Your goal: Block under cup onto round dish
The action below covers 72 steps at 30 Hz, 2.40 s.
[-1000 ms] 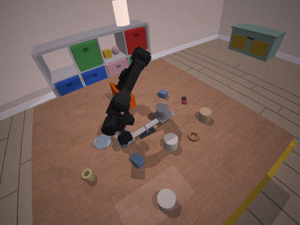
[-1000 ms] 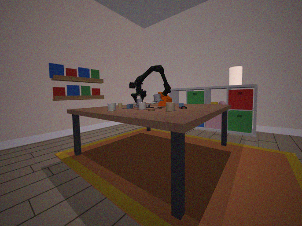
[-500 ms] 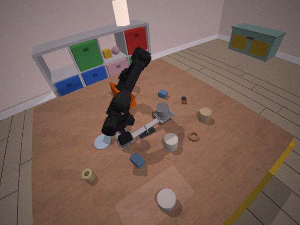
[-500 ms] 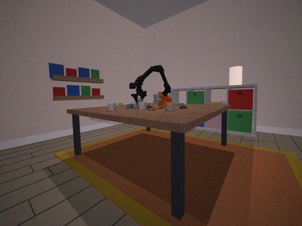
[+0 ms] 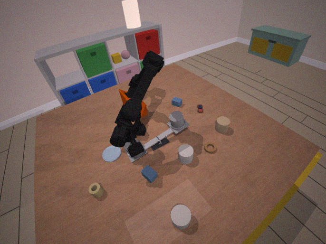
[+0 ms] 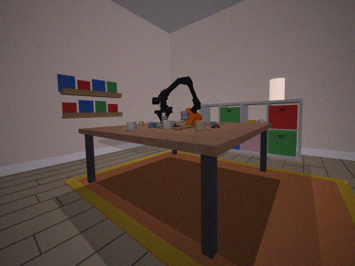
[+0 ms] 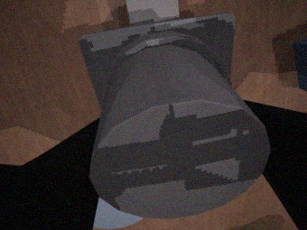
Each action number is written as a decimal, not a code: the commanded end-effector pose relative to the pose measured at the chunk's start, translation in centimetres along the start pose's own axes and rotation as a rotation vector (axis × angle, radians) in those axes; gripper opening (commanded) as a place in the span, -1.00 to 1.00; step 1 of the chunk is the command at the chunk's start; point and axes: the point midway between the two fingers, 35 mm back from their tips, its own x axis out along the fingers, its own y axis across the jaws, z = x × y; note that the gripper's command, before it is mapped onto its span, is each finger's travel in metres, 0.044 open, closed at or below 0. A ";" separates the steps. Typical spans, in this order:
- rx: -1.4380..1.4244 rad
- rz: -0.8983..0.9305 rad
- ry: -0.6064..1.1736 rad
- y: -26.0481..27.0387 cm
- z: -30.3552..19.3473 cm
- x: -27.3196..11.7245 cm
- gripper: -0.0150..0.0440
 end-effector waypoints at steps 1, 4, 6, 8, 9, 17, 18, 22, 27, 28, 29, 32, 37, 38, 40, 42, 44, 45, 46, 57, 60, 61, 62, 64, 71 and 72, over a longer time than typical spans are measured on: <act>-0.005 -0.006 0.003 -0.3 -0.1 -0.7 -0.49; -0.005 -0.006 0.004 -0.3 -0.2 -1.0 -0.49; -0.005 -0.007 0.004 -0.4 -0.2 -1.3 -0.49; -0.004 -0.007 0.004 -0.4 -0.2 -1.5 -0.49; -0.004 -0.007 0.004 -0.4 -0.2 -1.6 -0.49; -0.004 -0.007 0.006 -0.5 -0.3 -2.6 -0.49; -0.004 -0.007 0.006 -0.6 -0.3 -2.7 -0.49; -0.004 -0.007 0.006 -0.6 -0.3 -3.2 -0.49; -0.004 -0.007 0.007 -0.7 -0.4 -3.8 -0.49; -0.004 -0.007 0.007 -0.7 -0.4 -4.0 -0.49; -0.004 -0.007 0.007 -0.7 -0.4 -4.1 -0.49; -0.004 -0.007 0.007 -0.7 -0.4 -4.5 -0.49; -0.004 -0.007 0.008 -0.7 -0.4 -5.1 -0.49; -0.004 -0.007 0.008 -0.7 -0.4 -5.2 -0.49; -0.004 -0.007 0.008 -0.7 -0.4 -5.5 -0.49; -0.004 -0.007 0.008 -0.7 -0.4 -5.7 -0.49; -0.004 -0.007 0.008 -0.7 -0.4 -6.0 -0.49; -0.004 -0.007 0.008 -0.7 -0.4 -6.1 -0.49; -0.004 -0.007 0.009 -0.7 -0.4 -6.2 -0.49; -0.003 -0.006 0.009 -0.7 -0.4 -7.6 -0.49; -0.003 -0.006 0.009 -0.7 -0.4 -8.0 -0.49; -0.003 -0.006 0.009 -0.7 -0.4 -8.1 -0.49; -0.003 -0.006 0.009 -0.7 -0.4 -8.3 -0.49; -0.003 -0.006 0.009 -0.6 -0.4 -8.5 -0.49; -0.003 -0.006 0.009 -0.6 -0.4 -9.4 -0.49; -0.003 -0.006 0.009 -0.5 -0.4 -9.6 -0.49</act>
